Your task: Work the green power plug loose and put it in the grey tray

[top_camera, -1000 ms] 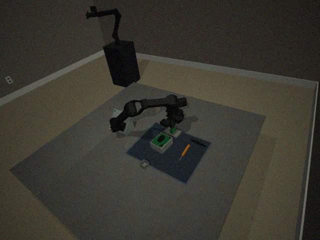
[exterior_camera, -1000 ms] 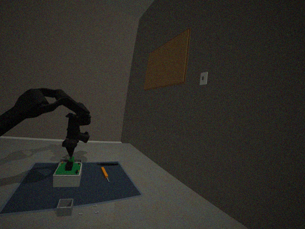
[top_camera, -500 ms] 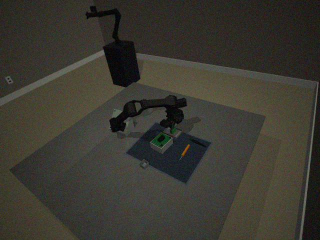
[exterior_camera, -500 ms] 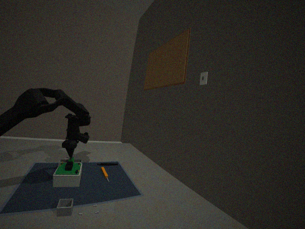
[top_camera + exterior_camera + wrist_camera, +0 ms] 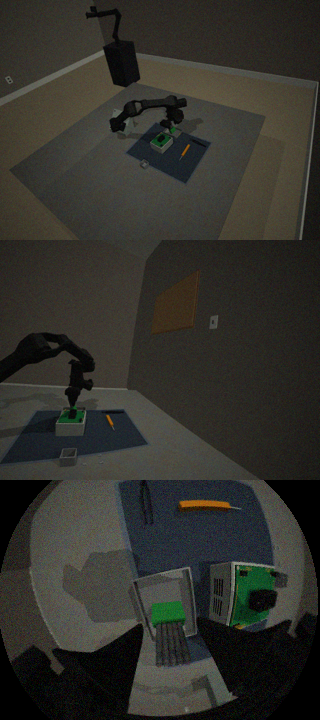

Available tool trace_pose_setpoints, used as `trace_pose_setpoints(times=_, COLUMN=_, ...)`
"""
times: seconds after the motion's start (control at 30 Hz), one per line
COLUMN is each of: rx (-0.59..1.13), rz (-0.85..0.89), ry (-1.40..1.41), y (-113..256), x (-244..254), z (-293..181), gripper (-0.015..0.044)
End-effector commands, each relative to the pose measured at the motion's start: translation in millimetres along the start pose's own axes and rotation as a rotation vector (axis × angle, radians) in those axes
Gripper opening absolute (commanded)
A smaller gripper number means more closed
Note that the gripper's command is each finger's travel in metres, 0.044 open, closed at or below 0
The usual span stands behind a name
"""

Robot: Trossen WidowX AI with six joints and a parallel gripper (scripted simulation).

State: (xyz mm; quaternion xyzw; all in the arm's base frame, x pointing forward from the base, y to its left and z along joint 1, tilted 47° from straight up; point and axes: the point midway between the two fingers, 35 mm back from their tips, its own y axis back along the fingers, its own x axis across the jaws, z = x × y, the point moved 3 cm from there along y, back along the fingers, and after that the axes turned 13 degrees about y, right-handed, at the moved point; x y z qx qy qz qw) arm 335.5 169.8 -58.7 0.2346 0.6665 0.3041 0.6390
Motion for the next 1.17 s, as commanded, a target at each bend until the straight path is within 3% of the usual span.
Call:
trace_pose_setpoints(times=0.0, rx=0.0, rz=0.0, ry=-0.001, y=0.1, x=0.0, z=-0.1, gripper=0.042)
trace_pose_setpoints(times=0.03, rx=0.0, rz=0.0, ry=-0.001, y=0.1, x=0.0, z=-0.1, gripper=0.044)
trace_pose_setpoints(times=0.67, rx=0.0, rz=0.0, ry=-0.001, y=2.3, x=0.2, z=0.2, gripper=0.044)
trace_pose_setpoints(times=0.97, rx=0.002, rz=-0.005, ry=0.003, y=76.9, x=0.0, z=-0.1, gripper=0.044)
trace_pose_setpoints(times=1.13, rx=0.002, rz=-0.005, ry=0.003, y=79.0, x=-0.2, z=-0.4, gripper=0.044)
